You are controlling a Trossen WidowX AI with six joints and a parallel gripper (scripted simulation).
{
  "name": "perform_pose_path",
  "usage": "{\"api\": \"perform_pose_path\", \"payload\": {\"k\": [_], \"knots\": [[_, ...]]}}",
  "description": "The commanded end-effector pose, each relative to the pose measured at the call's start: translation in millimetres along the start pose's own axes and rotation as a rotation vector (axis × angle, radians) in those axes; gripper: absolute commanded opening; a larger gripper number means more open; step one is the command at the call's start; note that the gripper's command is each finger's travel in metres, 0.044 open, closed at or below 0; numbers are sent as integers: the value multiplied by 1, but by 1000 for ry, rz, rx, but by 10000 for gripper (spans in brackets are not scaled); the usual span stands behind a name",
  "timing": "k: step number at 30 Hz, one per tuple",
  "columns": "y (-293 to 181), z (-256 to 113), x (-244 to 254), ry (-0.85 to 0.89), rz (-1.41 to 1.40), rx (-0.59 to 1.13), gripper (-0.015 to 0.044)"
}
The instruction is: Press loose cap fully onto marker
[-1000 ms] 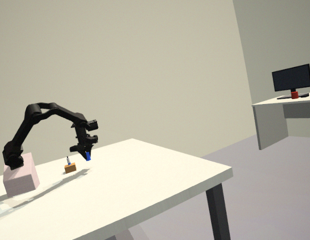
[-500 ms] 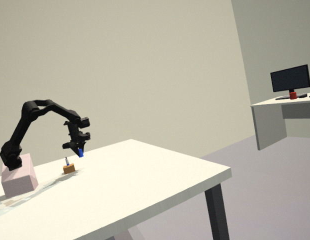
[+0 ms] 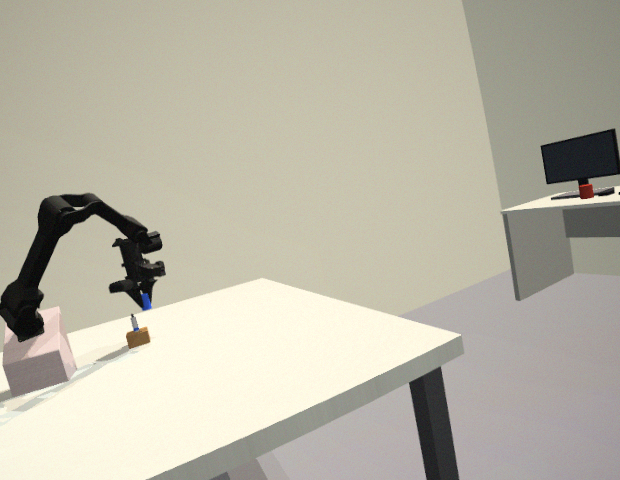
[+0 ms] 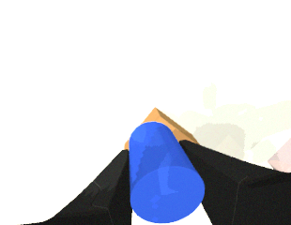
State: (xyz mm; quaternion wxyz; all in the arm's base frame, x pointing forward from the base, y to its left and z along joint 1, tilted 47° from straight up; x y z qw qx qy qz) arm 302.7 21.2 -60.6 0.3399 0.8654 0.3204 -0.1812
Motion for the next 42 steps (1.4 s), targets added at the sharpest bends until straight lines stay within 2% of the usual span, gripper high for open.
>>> {"api": "perform_pose_path", "payload": {"k": [1,13,42], "knots": [[-13,-2,-3,-7,-1,6,0],[-53,-12,-12,-24,3,-4,0],[-53,25,-12,-24,3,-5,0]]}}
Point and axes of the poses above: the point midway between the two fingers, 35 mm back from their tips, its own z axis out along the fingers, its own x axis across the jaws, y = z × x, the point moved 1 cm from there along -z, back along the fingers, and after that the axes turned 1 degree about -z, right-handed, at the moved point
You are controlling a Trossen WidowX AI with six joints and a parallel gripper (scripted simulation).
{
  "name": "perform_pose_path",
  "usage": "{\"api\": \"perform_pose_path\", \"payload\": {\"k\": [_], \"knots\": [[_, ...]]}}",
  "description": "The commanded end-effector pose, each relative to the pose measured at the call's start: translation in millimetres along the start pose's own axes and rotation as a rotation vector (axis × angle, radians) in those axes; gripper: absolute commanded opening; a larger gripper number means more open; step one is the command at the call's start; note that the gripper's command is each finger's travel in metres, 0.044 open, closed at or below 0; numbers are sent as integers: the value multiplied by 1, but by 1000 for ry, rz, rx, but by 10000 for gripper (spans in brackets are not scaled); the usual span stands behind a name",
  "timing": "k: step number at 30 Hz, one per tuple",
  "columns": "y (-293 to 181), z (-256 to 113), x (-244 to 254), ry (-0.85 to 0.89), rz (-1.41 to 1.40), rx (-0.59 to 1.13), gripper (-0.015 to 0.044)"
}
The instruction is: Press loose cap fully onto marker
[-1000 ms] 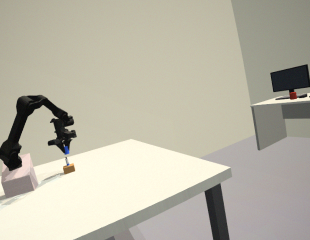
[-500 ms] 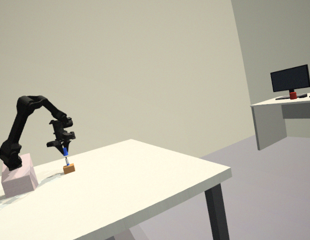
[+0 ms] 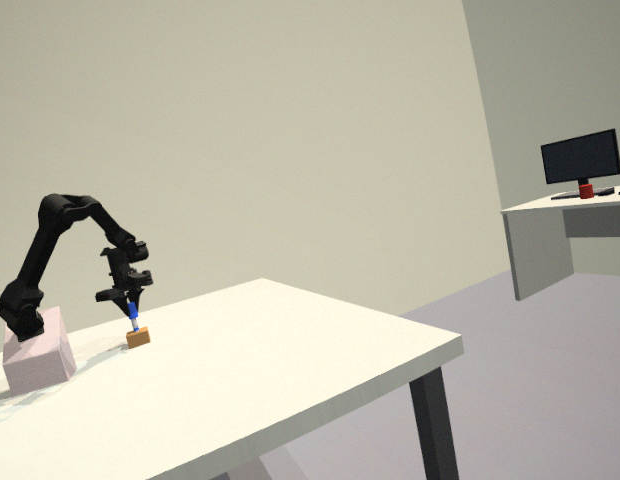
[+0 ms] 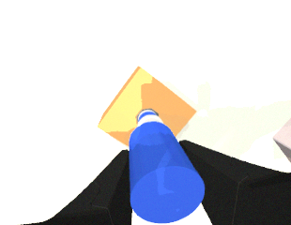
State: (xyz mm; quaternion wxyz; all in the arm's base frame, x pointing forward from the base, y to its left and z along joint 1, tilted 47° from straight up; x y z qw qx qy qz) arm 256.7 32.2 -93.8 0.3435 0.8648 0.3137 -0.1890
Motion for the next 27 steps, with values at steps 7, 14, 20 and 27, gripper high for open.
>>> {"api": "perform_pose_path", "payload": {"k": [7,14,20,27], "knots": [[0,16,-2,-4,-4,-6,0],[0,25,-2,-5,-4,-7,0],[0,25,-3,-5,-4,-7,0],[0,25,-2,-4,0,-2,131]]}}
Point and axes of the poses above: the point midway between the two fingers, 35 mm back from their tips, its own z axis out along the fingers, its own x axis across the jaws, y = z × x, the point moved 1 cm from there along -z, back along the fingers, and after that the axes turned 1 degree about -z, right-handed, at the moved point
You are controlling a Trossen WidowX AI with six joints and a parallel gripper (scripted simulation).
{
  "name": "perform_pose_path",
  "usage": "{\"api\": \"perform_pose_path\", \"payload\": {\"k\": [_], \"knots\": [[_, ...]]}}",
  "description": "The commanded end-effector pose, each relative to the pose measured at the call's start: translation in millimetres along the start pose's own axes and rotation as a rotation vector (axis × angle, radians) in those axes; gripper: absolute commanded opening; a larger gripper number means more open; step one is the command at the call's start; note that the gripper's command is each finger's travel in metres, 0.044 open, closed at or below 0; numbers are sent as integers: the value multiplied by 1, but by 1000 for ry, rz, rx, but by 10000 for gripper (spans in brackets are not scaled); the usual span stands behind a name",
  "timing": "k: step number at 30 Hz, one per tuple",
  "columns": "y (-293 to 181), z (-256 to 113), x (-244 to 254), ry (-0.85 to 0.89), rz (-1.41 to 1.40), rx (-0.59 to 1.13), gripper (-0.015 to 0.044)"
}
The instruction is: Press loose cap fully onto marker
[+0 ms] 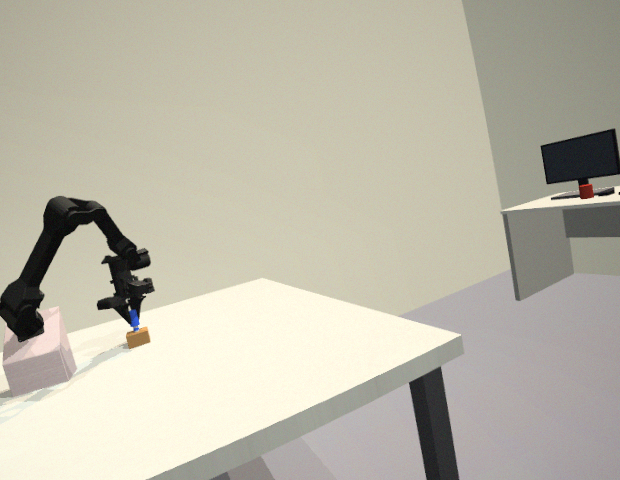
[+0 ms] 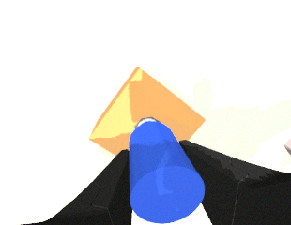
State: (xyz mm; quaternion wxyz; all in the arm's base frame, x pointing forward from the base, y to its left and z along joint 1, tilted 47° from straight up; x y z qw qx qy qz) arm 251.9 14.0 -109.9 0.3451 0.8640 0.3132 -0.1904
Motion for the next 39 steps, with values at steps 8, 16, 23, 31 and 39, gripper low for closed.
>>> {"api": "perform_pose_path", "payload": {"k": [8,16,23,31,39], "knots": [[0,0,0,0,0,0,341],[0,-47,3,3,-1,3,440],[-1,-76,1,2,-1,2,440],[-1,-70,1,1,-487,-1,256],[-1,-67,1,0,-793,-3,46]]}}
Point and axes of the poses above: the point midway between the two fingers, 35 mm back from their tips, its own z axis out along the fingers, its own x axis across the jaws, y = z × x, the point moved 1 cm from there along -z, back along the fingers, and after that the axes turned 1 degree about -z, right-handed, at the moved point
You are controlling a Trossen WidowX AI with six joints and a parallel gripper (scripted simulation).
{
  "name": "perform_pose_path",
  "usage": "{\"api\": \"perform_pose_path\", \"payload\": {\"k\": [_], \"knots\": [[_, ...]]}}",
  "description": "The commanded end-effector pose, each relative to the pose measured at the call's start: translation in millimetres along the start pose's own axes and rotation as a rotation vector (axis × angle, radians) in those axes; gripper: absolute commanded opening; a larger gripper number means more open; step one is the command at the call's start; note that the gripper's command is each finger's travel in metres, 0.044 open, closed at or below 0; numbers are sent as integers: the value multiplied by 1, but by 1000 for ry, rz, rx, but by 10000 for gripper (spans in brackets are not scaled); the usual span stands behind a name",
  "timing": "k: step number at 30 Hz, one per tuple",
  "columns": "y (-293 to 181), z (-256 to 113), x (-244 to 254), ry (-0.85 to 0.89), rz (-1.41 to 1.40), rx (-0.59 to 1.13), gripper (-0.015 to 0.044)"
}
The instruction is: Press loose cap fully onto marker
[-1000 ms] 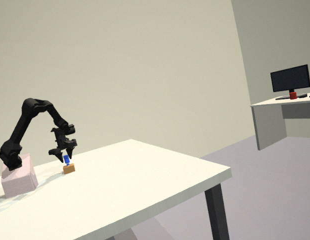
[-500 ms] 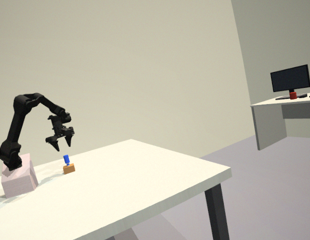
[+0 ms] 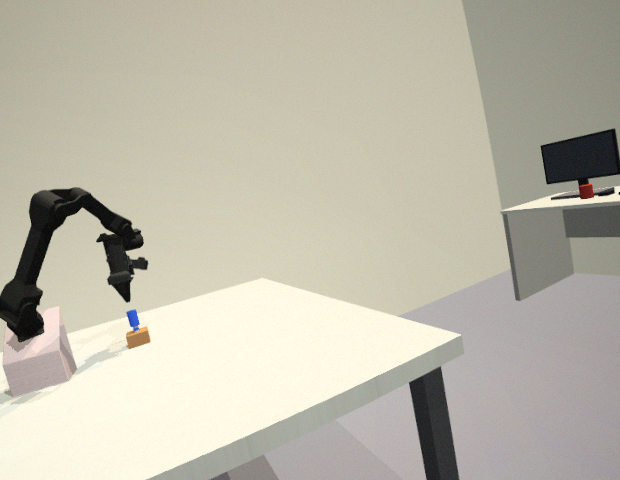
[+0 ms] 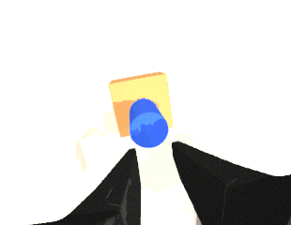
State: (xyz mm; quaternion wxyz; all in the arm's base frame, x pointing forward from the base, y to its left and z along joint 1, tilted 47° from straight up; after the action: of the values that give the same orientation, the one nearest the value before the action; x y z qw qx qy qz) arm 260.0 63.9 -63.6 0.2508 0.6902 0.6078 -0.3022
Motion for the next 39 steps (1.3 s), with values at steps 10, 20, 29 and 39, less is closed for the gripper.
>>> {"api": "perform_pose_path", "payload": {"k": [10,20,29,39], "knots": [[0,1,-1,-4,-45,-2,0],[0,14,-1,-4,-44,-2,0],[0,26,-1,-5,-44,-2,0],[0,41,-1,-5,-44,-2,0]]}}
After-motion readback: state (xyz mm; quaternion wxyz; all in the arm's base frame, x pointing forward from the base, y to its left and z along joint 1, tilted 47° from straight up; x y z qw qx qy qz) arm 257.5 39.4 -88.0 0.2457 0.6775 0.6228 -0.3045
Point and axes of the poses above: the point midway between the two fingers, 35 mm back from their tips, its own z axis out along the fingers, its own x axis across the jaws, y = z × x, the point moved 1 cm from there along -z, back along the fingers, and after that the axes turned 1 degree about -z, right-handed, at the moved point
